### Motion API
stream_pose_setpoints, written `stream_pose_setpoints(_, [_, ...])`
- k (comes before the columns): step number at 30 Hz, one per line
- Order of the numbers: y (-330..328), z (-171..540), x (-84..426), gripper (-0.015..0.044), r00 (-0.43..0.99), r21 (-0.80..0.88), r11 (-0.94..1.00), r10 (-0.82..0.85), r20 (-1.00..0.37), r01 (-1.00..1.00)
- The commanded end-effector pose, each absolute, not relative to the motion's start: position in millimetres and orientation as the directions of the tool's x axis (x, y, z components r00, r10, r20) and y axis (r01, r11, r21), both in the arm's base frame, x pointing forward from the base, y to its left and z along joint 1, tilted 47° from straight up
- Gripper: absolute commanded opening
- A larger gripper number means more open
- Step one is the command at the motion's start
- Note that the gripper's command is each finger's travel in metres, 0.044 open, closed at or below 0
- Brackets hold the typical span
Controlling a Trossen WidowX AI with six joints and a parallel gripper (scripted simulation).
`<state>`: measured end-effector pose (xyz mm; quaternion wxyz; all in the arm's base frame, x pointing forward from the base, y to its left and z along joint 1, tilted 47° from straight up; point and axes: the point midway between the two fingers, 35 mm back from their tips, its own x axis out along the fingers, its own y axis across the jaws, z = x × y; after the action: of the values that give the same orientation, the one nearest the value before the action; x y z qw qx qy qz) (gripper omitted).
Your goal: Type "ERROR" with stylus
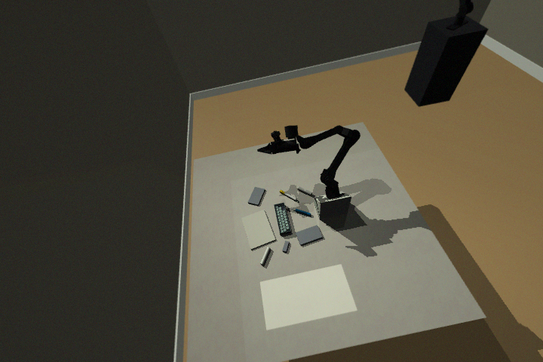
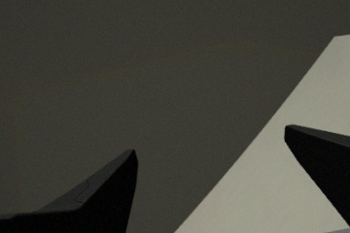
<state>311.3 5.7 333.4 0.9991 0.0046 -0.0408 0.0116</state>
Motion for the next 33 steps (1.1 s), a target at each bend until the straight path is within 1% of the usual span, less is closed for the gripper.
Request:
stream_pose_setpoints(1, [6,331,313,0.0414,0.997,0.011,1.000,0.021,0.071,-0.022])
stream_pose_setpoints(3, [6,313,327,0.0361,1.000,0.031,1.000,0.005,-0.011,-0.004])
stream_pose_setpoints(5, [8,283,344,0.0309,0.990,0.051,0.998,-0.021,-0.138,0.028])
stream_pose_setpoints(9, [13,222,369,0.0204,0.926,0.048,0.994,-0.075,-0.369,0.100])
stream_pose_setpoints(13, [18,159,380,0.0099,0.807,-0.010,0.985,-0.145,-0.573,0.170])
stream_pose_setpoints(17, [23,98,379,0.0000,0.648,-0.117,0.969,-0.233,-0.725,0.217])
stream_pose_setpoints(21, [27,44,367,0.0000,0.479,-0.251,0.940,-0.334,-0.811,0.230])
stream_pose_setpoints(25, [27,-2,349,0.0000,0.314,-0.410,0.890,-0.454,-0.834,0.199])
stream_pose_setpoints(29, [22,-42,327,0.0000,0.167,-0.571,0.812,-0.583,-0.795,0.116])
stream_pose_setpoints(33, [15,-74,306,0.0000,0.062,-0.703,0.711,-0.702,-0.709,0.002])
